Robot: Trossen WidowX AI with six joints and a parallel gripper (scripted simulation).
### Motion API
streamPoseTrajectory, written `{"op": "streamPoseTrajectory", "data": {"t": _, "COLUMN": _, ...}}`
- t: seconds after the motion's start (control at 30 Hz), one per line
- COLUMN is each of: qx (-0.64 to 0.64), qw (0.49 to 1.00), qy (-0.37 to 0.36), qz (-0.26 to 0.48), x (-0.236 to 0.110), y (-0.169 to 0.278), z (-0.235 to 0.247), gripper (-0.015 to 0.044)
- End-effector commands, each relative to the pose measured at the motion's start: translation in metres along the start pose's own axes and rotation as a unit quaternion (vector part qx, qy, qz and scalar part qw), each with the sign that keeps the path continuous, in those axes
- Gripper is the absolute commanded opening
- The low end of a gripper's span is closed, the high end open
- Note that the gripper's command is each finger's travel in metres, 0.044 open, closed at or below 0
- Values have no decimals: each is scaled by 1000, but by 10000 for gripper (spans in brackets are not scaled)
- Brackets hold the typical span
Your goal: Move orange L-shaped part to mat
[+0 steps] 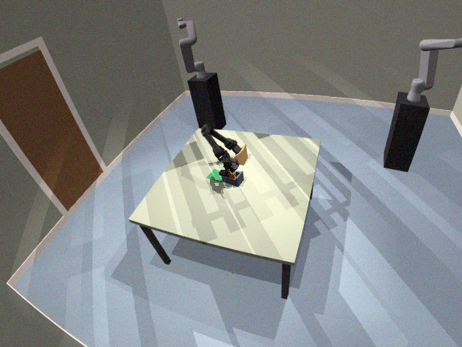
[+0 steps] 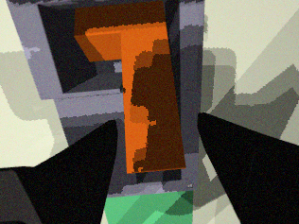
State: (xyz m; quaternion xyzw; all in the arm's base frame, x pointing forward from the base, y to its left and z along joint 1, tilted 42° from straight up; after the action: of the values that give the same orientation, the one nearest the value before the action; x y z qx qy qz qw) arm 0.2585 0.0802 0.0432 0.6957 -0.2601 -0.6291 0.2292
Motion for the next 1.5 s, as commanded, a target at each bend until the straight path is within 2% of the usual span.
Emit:
{"op": "streamPoseTrajectory", "data": {"t": 0.0, "qx": 1, "qw": 1000, "qy": 0, "qz": 0, "x": -1, "y": 0, "z": 0, "gripper": 175}}
{"op": "streamPoseTrajectory", "data": {"t": 0.37, "qx": 1, "qw": 1000, "qy": 0, "qz": 0, "x": -1, "y": 0, "z": 0, "gripper": 102}}
{"op": "streamPoseTrajectory", "data": {"t": 0.5, "qx": 1, "qw": 1000, "qy": 0, "qz": 0, "x": -1, "y": 0, "z": 0, "gripper": 0}}
{"op": "streamPoseTrajectory", "data": {"t": 1.47, "qx": -4, "qw": 1000, "qy": -1, "qz": 2, "x": -37, "y": -1, "z": 1, "gripper": 0}}
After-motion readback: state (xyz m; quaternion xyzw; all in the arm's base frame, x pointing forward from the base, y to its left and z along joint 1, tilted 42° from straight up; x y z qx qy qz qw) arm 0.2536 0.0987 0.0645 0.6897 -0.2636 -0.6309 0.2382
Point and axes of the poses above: the point midway between the two fingers, 35 mm back from their tips, its own x axis out along the fingers, its own z axis across the jaws, y = z × x, the point moved 7 cm from there along -x, back along the fingers, and after that the axes turned 3 degrees about -x, right-handed, at the moved point
